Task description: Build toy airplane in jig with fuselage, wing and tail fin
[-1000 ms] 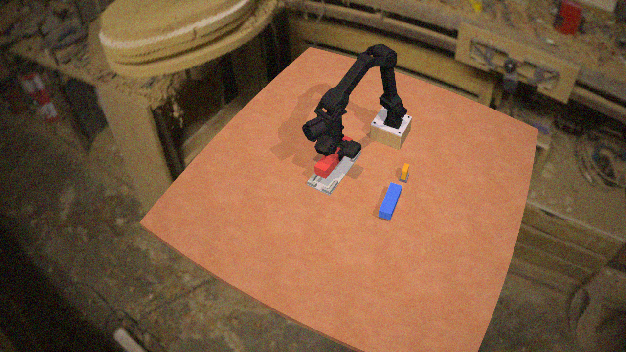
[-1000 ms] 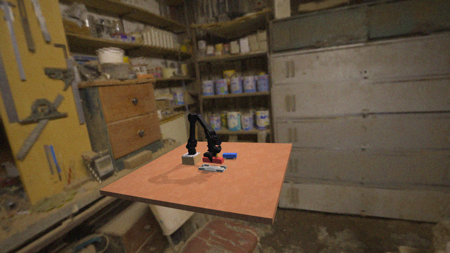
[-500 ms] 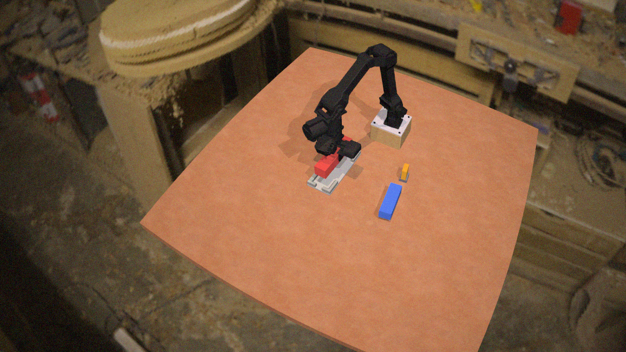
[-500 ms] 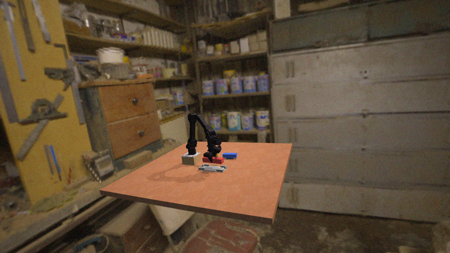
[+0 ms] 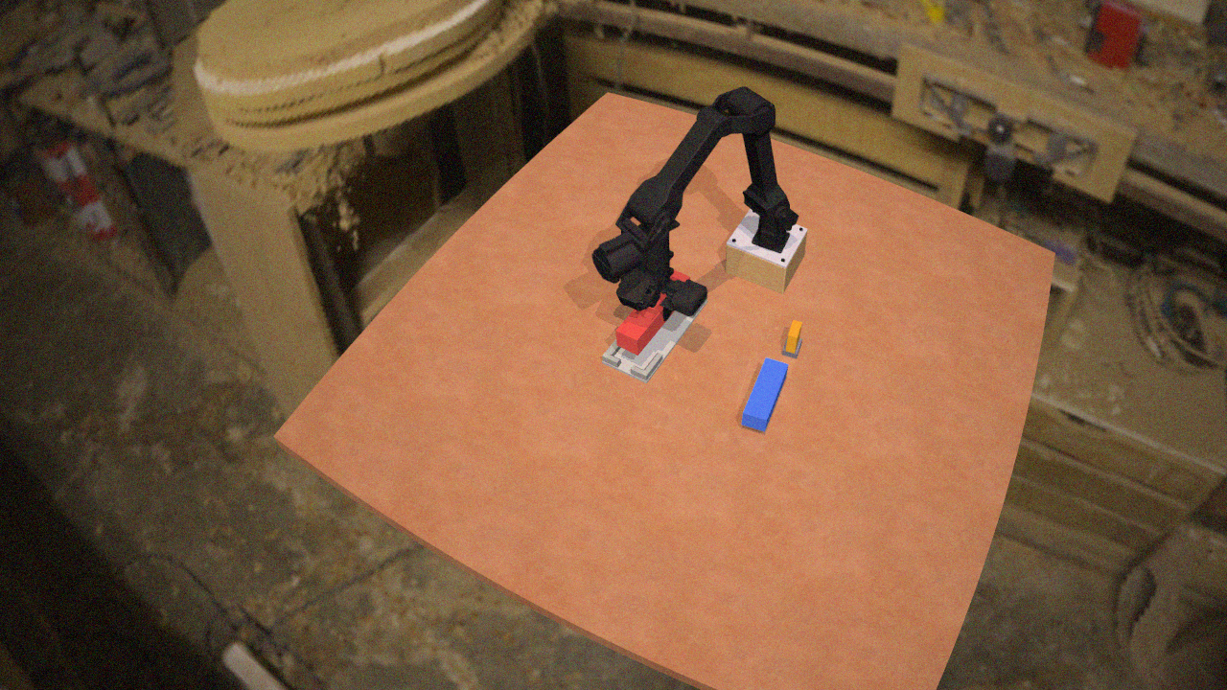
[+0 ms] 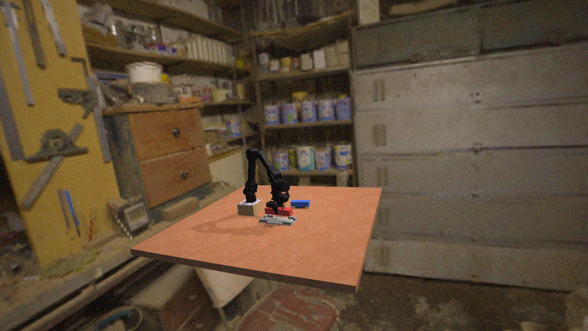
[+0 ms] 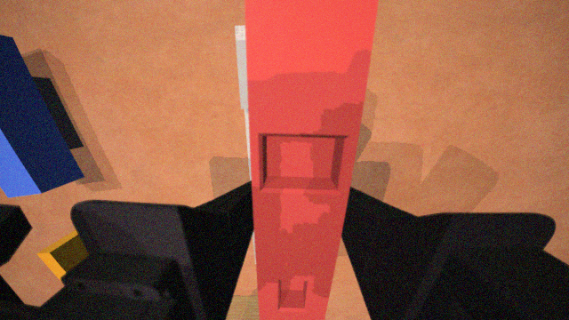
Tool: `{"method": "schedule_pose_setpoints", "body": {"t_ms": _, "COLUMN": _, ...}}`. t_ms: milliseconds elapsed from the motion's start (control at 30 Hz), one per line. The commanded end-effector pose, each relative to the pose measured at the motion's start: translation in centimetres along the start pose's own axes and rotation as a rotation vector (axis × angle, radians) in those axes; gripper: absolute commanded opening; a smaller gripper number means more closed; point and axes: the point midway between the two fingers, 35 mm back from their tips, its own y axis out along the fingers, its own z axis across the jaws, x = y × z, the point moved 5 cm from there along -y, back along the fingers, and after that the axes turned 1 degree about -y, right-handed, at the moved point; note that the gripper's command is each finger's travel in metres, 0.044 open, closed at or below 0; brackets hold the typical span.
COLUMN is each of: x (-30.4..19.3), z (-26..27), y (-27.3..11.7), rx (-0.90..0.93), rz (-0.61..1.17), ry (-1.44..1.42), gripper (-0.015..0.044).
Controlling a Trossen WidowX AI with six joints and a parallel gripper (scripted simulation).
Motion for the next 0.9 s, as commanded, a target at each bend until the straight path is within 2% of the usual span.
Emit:
{"method": "schedule_pose_setpoints", "body": {"t_ms": 0, "x": 0.0, "z": -0.1, "y": 0.5, "rx": -0.005, "rz": -0.002, "ry": -0.005, "gripper": 0.0197}}
{"method": "schedule_pose_setpoints", "body": {"t_ms": 533, "x": 0.0, "z": -0.1, "y": 2.8, "rx": -0.005, "rz": -0.002, "ry": -0.005, "gripper": 0.0197}}
{"method": "schedule_pose_setpoints", "body": {"t_ms": 800, "x": 0.0, "z": -0.1, "y": 2.6, "rx": 0.000, "rz": 0.001, "ry": 0.000, "gripper": 0.0144}}
{"method": "schedule_pose_setpoints", "body": {"t_ms": 867, "x": 0.0, "z": -0.1, "y": 2.6, "rx": 0.000, "rz": 0.001, "ry": 0.000, "gripper": 0.0091}}
